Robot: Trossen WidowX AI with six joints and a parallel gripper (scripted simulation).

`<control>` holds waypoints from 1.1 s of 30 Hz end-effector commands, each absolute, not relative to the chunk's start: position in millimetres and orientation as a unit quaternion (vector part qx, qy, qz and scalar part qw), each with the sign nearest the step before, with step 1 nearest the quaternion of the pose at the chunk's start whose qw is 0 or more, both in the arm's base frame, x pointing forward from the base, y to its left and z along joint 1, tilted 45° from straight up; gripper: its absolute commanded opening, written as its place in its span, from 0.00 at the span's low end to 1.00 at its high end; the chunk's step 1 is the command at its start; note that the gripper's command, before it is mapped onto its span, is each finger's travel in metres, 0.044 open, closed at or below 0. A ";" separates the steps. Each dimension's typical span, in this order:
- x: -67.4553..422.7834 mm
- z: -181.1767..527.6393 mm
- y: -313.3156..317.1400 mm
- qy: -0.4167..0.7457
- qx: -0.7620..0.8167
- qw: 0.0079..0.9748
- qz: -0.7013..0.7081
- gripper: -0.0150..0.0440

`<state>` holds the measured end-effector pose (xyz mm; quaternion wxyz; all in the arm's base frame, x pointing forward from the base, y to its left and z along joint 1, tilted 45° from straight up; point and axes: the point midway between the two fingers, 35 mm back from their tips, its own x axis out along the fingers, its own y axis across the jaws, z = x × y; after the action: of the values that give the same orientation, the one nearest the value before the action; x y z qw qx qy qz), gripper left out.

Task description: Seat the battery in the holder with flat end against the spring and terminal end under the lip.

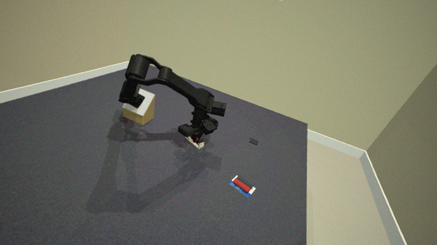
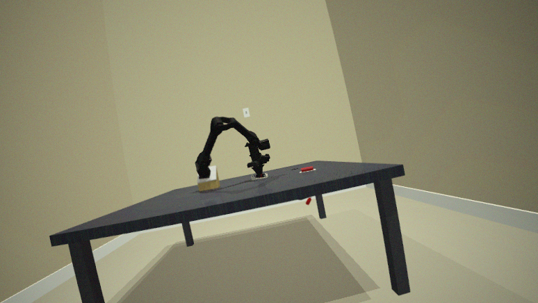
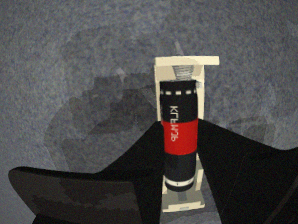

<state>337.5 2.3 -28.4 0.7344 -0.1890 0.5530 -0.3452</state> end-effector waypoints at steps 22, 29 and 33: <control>330.3 -30.5 -1.0 0.517 -0.202 0.760 -0.337 0.36; 325.1 -31.9 -0.2 0.514 -0.203 0.762 -0.336 0.36; 322.2 -32.7 0.2 0.513 -0.203 0.764 -0.335 0.36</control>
<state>326.4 0.2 -31.5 0.7622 -0.2028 0.5154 -0.3351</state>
